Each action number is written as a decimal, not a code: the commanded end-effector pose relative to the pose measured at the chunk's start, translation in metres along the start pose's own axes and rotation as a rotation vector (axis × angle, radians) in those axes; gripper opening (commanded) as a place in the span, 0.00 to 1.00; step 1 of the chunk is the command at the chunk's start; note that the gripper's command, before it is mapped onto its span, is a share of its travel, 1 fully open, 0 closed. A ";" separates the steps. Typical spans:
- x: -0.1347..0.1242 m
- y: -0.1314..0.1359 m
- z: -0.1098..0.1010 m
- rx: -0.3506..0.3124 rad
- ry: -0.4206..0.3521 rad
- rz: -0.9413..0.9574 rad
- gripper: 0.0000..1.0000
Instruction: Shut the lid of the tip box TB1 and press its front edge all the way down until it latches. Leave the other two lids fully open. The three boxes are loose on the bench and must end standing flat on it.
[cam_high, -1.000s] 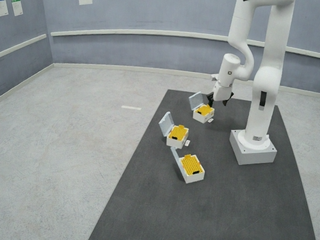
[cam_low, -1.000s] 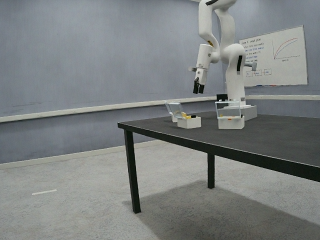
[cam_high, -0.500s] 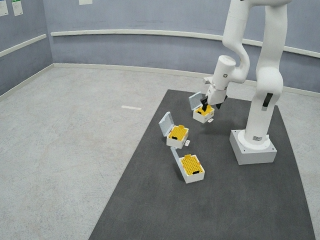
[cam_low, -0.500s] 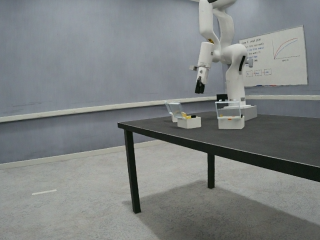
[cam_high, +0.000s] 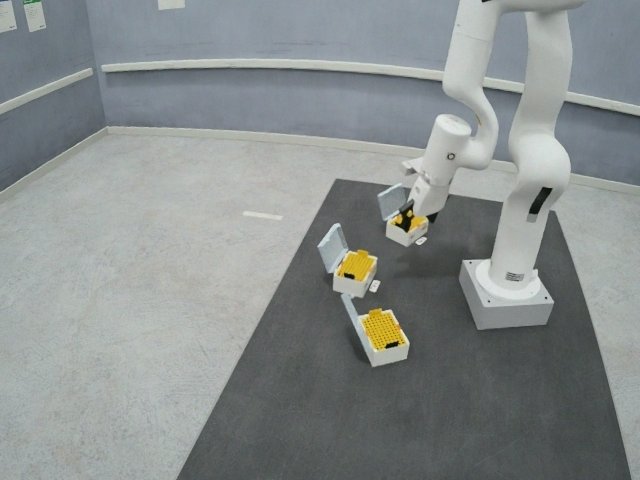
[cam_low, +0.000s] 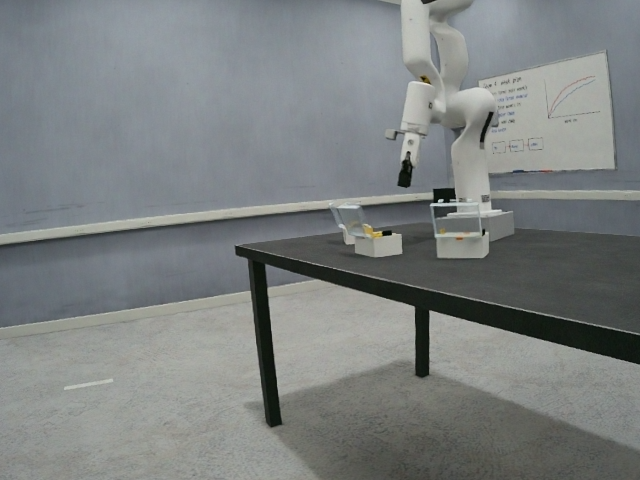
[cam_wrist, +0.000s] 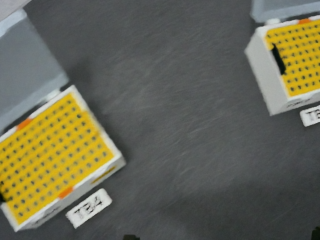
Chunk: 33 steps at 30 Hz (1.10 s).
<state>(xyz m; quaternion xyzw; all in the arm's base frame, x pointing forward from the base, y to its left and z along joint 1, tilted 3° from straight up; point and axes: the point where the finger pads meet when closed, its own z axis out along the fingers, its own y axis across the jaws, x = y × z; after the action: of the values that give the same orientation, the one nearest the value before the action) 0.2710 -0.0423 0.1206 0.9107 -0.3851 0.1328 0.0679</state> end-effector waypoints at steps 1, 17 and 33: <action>-0.015 -0.023 -0.004 0.005 0.002 -0.018 1.00; -0.051 -0.072 -0.014 0.005 0.002 -0.018 1.00; -0.064 -0.072 0.034 0.005 0.002 -0.018 1.00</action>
<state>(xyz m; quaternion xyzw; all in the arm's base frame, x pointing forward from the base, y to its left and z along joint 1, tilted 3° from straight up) 0.2839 0.0446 0.0929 0.9153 -0.3769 0.1204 0.0753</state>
